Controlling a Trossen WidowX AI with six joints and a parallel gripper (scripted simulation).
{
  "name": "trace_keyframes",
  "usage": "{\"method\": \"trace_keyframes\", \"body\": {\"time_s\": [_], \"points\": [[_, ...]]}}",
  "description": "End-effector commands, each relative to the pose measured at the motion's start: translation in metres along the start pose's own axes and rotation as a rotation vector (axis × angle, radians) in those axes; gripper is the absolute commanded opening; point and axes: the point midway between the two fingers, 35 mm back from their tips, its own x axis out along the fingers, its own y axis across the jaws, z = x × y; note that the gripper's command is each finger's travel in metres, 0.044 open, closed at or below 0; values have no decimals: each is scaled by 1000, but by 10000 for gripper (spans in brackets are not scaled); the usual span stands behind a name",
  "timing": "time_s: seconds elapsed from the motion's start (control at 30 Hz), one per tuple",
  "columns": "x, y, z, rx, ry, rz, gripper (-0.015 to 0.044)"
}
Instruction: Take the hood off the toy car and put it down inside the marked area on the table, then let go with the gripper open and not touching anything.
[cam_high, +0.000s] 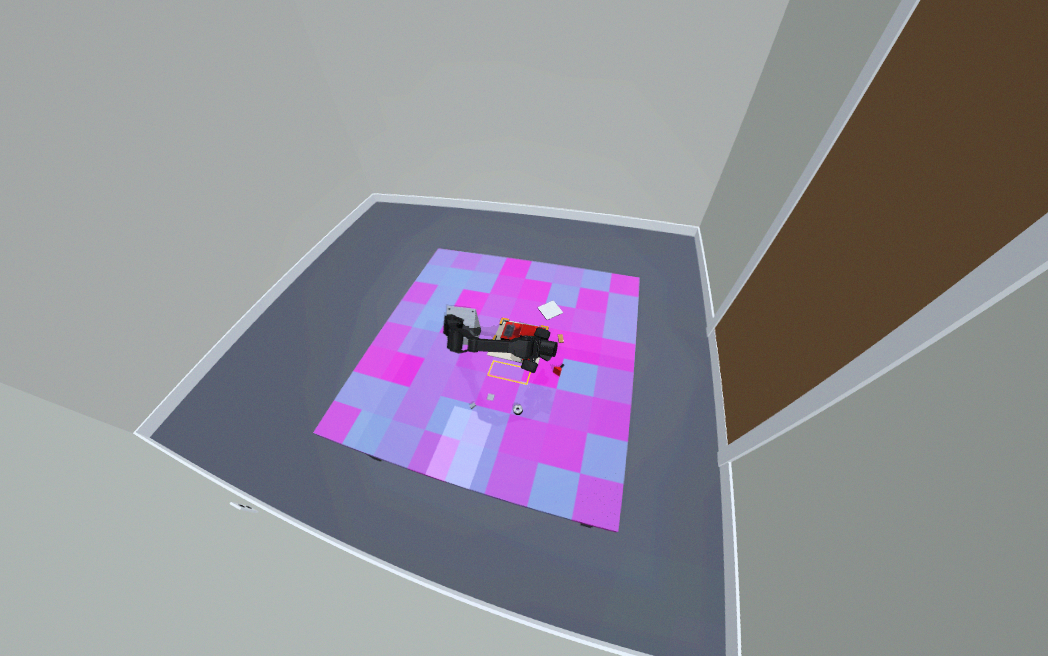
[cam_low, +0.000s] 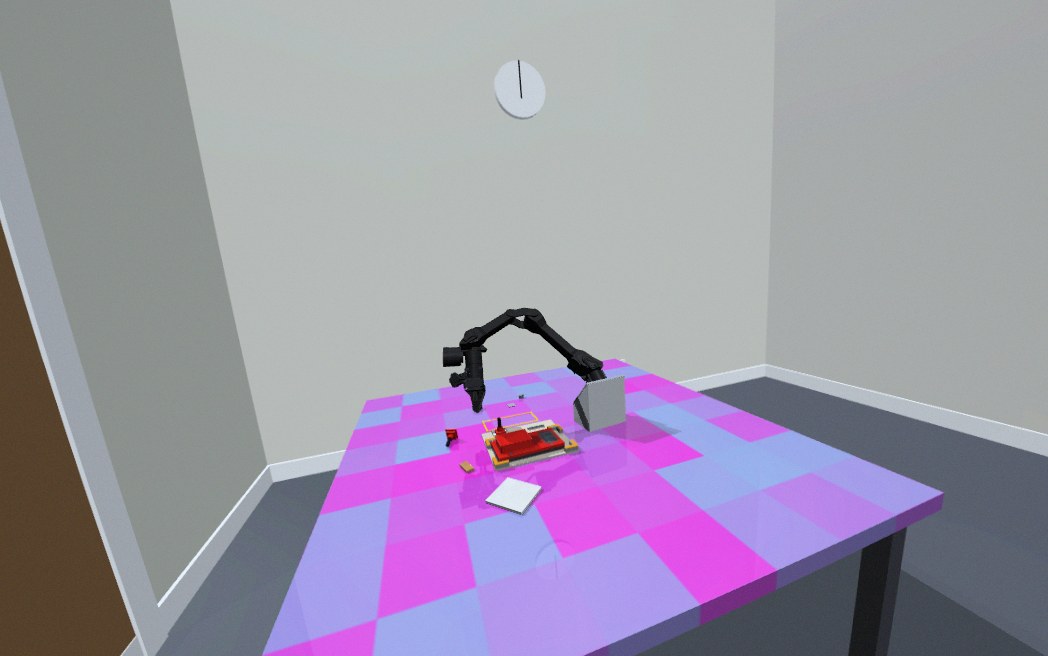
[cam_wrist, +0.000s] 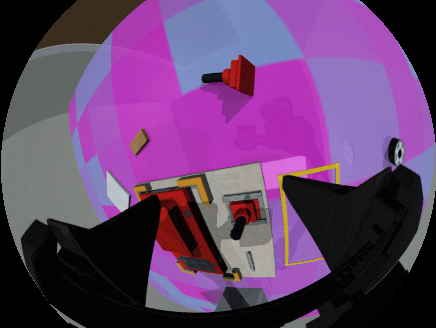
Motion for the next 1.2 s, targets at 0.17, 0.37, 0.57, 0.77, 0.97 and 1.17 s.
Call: {"method": "trace_keyframes", "body": {"time_s": [0.17, 0.37, 0.57, 0.77, 0.97, 1.17], "points": [[34, 113, -78, -146, 103, -312, 440], [39, 137, -105, -203, 71, -420, 440], [38, 135, -107, -203, 71, -420, 440], [41, 134, -107, -203, 71, -420, 440], [46, 132, -106, -203, 71, -420, 440], [51, 130, -106, -203, 70, -420, 440]]}}
